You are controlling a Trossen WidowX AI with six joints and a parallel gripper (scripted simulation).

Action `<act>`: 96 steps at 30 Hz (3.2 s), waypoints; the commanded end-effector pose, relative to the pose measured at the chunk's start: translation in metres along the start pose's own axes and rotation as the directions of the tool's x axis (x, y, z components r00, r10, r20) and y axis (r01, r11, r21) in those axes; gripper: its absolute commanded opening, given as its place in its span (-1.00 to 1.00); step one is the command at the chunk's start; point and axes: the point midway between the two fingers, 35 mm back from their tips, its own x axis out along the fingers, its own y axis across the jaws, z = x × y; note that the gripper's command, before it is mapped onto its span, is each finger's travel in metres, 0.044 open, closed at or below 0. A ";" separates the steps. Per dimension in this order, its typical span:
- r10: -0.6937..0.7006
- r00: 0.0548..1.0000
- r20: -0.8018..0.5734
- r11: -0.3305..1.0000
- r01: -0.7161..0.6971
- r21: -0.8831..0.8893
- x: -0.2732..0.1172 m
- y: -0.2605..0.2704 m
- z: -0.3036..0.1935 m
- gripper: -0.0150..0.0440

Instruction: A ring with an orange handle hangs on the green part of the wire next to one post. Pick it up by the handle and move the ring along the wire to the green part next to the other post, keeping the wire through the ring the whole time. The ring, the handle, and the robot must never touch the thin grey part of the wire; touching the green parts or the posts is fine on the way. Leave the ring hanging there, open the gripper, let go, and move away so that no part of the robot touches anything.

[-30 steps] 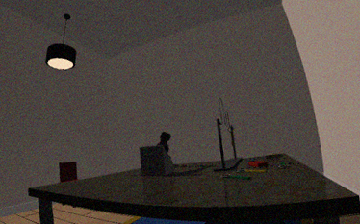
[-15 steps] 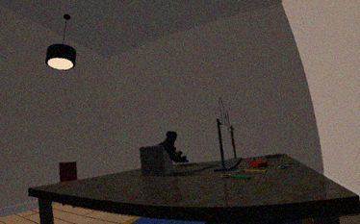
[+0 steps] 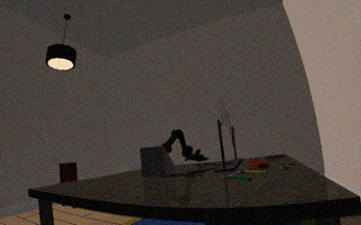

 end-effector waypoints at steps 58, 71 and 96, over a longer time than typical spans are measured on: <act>-0.456 0.870 0.190 0.887 0.426 0.178 0.160 -0.195 0.135 0.05; -0.455 0.870 0.191 0.888 0.425 0.177 0.178 -0.205 0.139 0.05; -0.454 0.870 0.192 0.888 0.425 0.176 0.188 -0.212 0.142 0.05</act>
